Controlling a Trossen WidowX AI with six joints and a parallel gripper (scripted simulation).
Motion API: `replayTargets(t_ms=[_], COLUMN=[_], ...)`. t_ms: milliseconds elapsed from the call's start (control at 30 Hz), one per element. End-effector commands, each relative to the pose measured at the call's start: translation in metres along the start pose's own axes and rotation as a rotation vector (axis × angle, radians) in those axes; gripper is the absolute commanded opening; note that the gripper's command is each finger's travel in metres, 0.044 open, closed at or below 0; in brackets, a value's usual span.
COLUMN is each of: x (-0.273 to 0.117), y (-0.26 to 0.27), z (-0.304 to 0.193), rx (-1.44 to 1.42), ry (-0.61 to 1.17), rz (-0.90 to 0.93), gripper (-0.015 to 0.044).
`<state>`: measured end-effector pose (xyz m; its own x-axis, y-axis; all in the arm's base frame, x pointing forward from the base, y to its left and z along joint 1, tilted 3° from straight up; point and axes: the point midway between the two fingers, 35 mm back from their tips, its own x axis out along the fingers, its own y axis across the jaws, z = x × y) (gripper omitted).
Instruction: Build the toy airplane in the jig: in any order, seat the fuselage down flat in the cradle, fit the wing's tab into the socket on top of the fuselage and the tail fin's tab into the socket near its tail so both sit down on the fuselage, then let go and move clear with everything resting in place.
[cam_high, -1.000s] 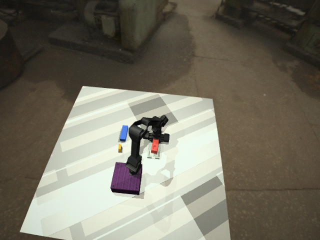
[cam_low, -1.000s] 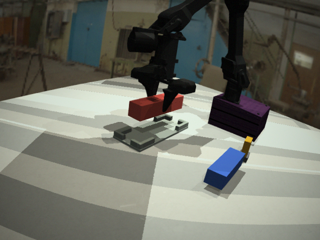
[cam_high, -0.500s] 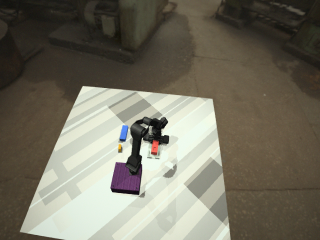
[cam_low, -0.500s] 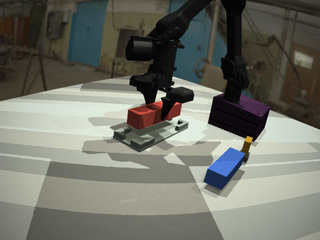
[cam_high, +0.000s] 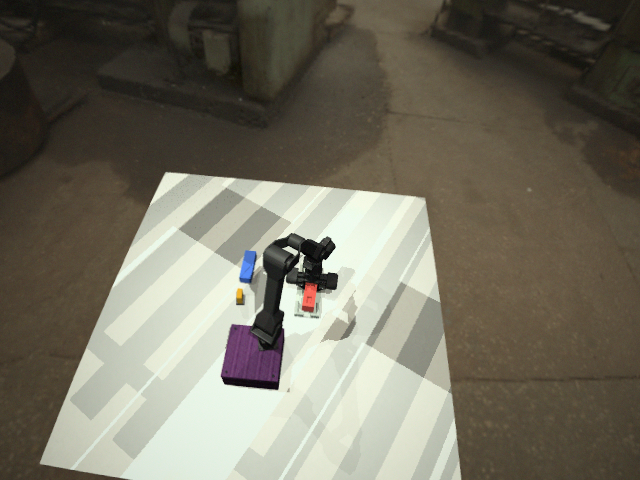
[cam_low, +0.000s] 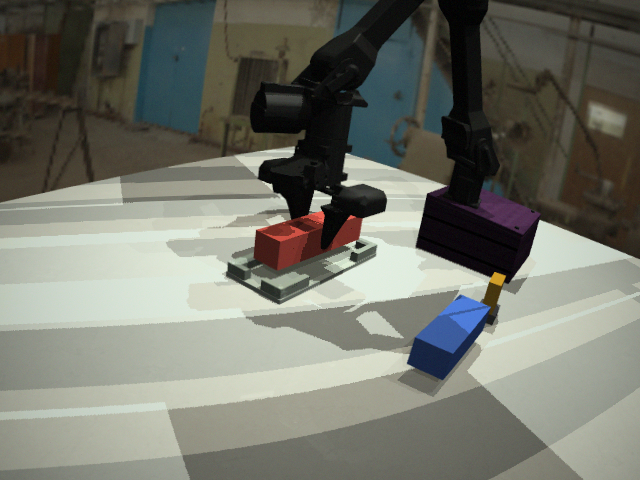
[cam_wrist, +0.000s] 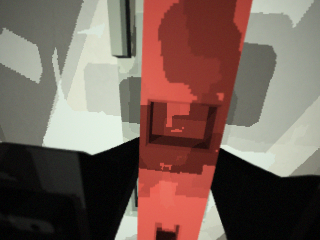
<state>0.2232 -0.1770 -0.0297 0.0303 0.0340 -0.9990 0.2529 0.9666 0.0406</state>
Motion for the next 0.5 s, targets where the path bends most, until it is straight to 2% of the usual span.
replayTargets(t_ms=[0,133,467], x=[-0.0004,-0.0004,-0.0004], y=[-0.0001,-0.0001,-0.0001], z=[0.0002,0.0002,0.0002], rx=[0.000,0.000,0.000], ry=[-0.001,-0.001,-0.001], rz=[0.000,0.000,0.000], gripper=[0.0135,0.0030,0.0293])
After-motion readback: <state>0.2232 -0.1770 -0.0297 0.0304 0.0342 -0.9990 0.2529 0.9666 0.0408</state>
